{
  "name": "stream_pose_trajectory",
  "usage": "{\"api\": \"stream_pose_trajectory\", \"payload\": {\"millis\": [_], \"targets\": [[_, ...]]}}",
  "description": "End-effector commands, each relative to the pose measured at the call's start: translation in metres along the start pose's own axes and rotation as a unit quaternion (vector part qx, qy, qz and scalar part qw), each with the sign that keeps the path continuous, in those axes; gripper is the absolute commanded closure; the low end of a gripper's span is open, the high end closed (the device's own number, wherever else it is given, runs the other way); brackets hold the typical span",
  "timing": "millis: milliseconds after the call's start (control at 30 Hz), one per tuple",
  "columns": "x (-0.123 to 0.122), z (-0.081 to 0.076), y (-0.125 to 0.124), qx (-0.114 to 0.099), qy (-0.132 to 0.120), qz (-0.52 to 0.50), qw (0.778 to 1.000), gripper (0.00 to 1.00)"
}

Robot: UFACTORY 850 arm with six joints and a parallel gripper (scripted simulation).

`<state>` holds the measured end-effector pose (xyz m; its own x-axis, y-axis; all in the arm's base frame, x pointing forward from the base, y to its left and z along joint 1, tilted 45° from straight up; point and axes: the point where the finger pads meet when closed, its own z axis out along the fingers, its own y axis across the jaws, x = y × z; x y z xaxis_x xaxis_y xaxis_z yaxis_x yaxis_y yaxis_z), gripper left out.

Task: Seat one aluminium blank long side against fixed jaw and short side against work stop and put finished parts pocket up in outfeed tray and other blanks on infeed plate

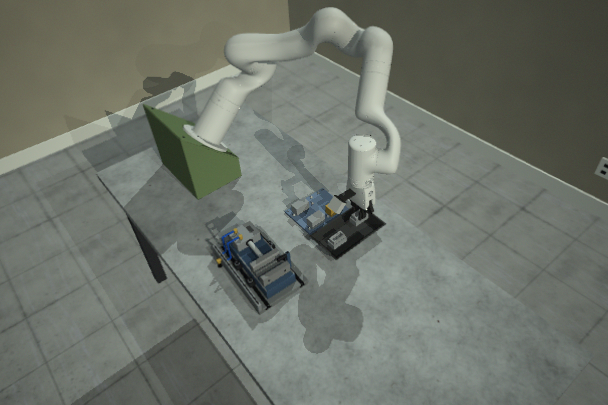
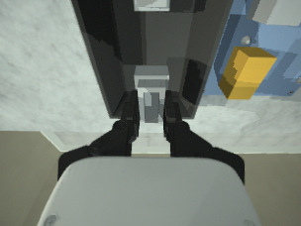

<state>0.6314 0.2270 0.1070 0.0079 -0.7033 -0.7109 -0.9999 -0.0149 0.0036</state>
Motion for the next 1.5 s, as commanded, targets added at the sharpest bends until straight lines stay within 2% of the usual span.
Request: {"api": "stream_pose_trajectory", "payload": {"millis": [0,300,667,1467], "targets": [[0.000,0.006,-0.001,0.001,0.000,0.000,1.000,1.00],[0.000,0.019,-0.001,0.001,0.000,0.000,1.000,1.00],[0.000,0.026,-0.001,0.001,0.000,0.000,1.000,1.00],[0.000,0.029,-0.001,0.001,0.000,0.000,1.000,1.00]]}}
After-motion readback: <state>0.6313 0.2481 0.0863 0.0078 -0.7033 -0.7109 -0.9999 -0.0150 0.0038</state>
